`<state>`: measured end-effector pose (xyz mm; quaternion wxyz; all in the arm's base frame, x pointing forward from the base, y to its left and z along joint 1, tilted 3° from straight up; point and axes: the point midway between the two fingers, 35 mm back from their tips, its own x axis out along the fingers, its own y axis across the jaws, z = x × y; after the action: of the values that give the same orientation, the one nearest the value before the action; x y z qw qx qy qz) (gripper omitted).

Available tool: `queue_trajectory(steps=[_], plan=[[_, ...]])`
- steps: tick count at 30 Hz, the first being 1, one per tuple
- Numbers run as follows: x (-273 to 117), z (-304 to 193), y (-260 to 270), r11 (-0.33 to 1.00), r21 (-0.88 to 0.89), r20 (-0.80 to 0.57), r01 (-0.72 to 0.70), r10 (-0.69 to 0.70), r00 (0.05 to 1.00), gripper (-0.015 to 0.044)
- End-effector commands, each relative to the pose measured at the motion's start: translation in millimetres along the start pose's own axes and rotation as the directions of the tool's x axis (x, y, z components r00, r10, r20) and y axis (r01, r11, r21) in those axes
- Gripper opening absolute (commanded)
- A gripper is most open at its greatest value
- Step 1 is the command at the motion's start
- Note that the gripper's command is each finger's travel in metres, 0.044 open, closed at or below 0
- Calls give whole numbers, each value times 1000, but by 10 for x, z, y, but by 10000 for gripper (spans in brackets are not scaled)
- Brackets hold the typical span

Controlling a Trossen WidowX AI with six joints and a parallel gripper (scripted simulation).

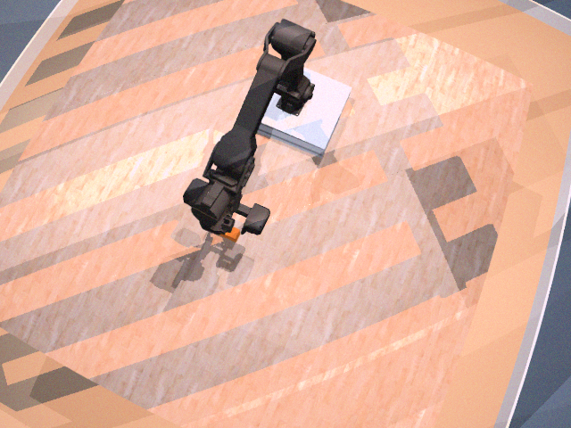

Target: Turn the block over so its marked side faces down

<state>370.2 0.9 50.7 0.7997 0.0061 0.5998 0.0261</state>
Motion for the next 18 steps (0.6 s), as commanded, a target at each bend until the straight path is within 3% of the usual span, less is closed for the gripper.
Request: queue_trajectory(steps=[1,6,12,15,18], plan=[[-79,90,-7,1000,-5,-137,6,-6,991,440],[-188,136,-3,1000,-7,-283,5,-7,959,440],[-166,130,-3,1000,-7,-289,5,-7,957,440],[116,44,-5,1000,-7,-289,5,-7,957,440],[142,35,-5,1000,-7,-289,5,-7,957,440]])
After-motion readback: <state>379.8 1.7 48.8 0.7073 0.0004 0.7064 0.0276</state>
